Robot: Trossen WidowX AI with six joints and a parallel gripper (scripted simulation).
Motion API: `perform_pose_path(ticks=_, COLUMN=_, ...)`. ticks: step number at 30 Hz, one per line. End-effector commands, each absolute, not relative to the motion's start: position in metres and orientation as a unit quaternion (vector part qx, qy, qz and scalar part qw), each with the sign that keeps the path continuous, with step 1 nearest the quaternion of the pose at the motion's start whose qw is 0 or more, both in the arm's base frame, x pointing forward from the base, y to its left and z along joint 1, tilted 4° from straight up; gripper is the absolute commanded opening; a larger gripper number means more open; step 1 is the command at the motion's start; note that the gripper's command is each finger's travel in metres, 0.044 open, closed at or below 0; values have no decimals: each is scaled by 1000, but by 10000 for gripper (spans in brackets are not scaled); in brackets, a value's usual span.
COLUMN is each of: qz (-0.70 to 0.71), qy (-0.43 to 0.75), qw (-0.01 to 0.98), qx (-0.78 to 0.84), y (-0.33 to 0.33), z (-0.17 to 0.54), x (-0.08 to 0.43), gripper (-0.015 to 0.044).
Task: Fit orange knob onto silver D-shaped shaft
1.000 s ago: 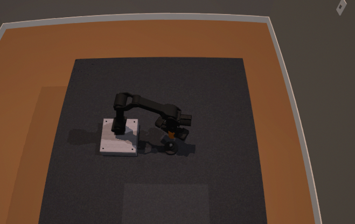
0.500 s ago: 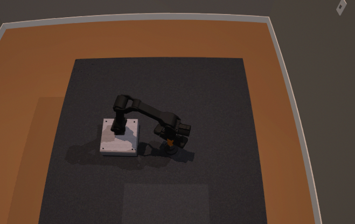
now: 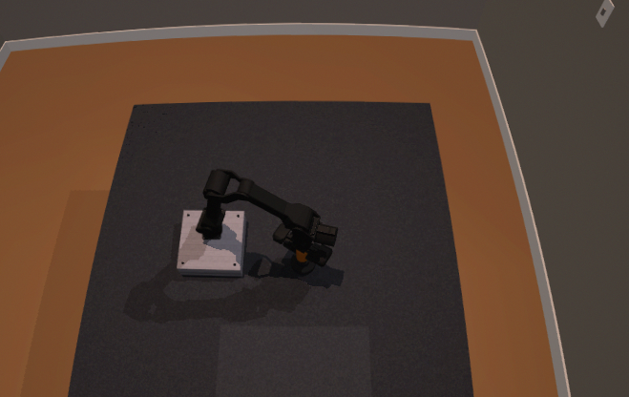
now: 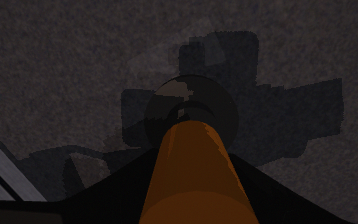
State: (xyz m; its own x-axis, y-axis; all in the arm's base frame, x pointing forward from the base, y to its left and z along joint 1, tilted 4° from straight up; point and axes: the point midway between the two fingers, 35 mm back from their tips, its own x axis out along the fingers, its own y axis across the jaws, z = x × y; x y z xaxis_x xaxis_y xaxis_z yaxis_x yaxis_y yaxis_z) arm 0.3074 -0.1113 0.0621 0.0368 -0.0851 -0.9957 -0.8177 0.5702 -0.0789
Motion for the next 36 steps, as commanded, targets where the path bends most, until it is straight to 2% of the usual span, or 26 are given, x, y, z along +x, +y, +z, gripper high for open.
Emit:
perform_pose_path(ticks=1, qz=293, qy=626, qw=627, qx=-359, y=-110, z=64, x=309, gripper=0)
perform_pose_path(ticks=36, qz=294, qy=626, qw=627, qx=-359, y=-109, z=60, x=307, gripper=0)
